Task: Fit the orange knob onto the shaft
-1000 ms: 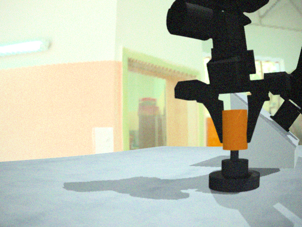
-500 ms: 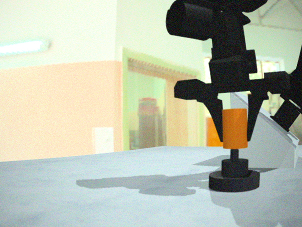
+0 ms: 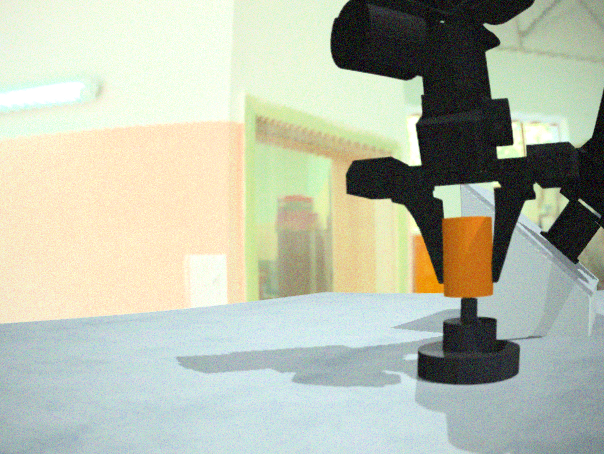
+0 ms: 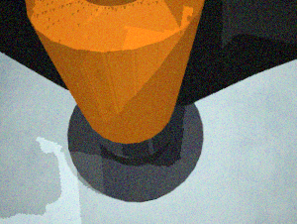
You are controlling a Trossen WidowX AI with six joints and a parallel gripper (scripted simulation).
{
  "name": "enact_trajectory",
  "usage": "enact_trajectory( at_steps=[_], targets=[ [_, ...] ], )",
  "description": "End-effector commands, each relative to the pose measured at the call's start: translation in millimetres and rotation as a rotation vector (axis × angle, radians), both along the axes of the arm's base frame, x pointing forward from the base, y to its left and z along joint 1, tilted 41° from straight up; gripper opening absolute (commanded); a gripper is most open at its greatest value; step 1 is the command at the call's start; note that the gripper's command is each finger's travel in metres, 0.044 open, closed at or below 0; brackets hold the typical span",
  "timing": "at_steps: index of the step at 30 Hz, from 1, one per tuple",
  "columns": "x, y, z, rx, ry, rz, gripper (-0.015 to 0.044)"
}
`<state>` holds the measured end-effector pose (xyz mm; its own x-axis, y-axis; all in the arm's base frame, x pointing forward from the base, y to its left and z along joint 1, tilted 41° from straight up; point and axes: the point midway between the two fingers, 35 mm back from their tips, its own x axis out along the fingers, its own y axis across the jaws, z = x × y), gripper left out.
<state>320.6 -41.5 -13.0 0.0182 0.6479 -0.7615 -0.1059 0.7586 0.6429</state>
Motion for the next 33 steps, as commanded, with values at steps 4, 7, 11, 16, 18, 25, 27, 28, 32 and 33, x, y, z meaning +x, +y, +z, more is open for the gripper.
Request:
enact_trajectory(
  at_steps=[4,7,11,16,18,25,27,28,32,33],
  targets=[
    [1.2,1.3,-1.5,-0.002,-0.001,-0.003,0.0],
    [1.1,2.2,-2.0,-0.001,-0.001,-0.003,0.0],
    [1.1,1.9,-1.5,-0.001,-0.001,-0.003,0.0],
    [-0.6,-0.1,1.1,-0.002,-0.001,-0.003,0.0],
    [-2.0,-0.4,2.1,-0.002,-0.001,-0.003,0.0],
    [-2.1,2.5,-0.9,-0.002,-0.035,0.037,0.0],
    [-2.1,2.5,-0.9,-0.002,-0.035,0.037,0.0],
    [-2.1,2.5,-0.9,-0.002,-0.035,0.037,0.0],
    [-2.1,3.1,-1.6,-0.002,-0.035,0.037,0.0],
    [-2.1,3.2,-1.7,-0.002,-0.035,0.037,0.0]
  ],
)
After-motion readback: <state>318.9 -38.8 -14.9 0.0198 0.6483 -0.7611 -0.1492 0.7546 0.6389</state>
